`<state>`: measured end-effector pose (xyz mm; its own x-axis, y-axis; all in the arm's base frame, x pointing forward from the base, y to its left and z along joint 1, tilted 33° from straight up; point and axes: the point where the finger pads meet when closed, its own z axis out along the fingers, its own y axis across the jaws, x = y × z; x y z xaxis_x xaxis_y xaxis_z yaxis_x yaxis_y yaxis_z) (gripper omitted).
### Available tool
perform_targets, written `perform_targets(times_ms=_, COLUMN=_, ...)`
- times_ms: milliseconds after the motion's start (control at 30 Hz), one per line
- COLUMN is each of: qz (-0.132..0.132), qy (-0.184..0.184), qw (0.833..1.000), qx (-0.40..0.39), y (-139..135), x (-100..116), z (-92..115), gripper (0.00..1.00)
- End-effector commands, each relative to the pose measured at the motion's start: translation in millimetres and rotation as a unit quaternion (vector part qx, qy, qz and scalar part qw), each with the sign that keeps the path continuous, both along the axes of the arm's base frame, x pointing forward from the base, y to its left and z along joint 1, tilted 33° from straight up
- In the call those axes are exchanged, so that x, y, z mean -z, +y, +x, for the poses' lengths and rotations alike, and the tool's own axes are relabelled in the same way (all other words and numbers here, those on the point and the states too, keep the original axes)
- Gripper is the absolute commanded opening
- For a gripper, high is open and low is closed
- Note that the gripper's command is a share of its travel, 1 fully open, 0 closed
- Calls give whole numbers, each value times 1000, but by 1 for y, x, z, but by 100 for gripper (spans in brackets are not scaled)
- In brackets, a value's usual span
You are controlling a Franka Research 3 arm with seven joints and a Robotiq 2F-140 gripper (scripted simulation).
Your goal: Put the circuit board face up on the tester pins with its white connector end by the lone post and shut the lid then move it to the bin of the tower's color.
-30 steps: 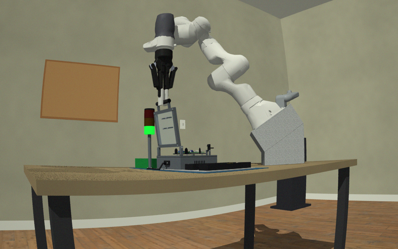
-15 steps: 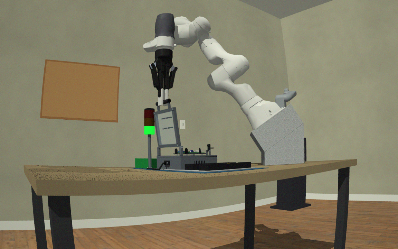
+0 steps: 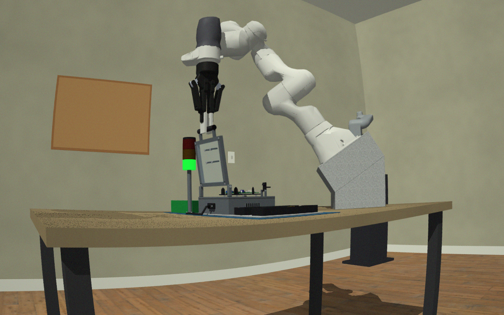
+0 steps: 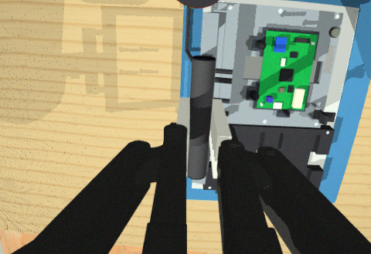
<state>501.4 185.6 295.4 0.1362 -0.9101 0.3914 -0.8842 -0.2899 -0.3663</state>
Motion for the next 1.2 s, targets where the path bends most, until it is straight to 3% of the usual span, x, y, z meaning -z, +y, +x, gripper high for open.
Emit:
perform_targets(times_ms=0, qz=2, qy=-4, qw=1000, qx=-3, y=1, x=-2, z=5, gripper=0)
perform_targets(times_ms=400, qz=2, qy=-4, qw=1000, qx=-3, y=1, x=-2, z=5, gripper=0)
perform_targets(times_ms=433, qz=2, qy=-4, qw=1000, qx=-3, y=1, x=-2, z=5, gripper=30)
perform_targets(times_ms=1167, qz=2, qy=-4, qw=1000, qx=-3, y=1, x=-2, z=5, gripper=30)
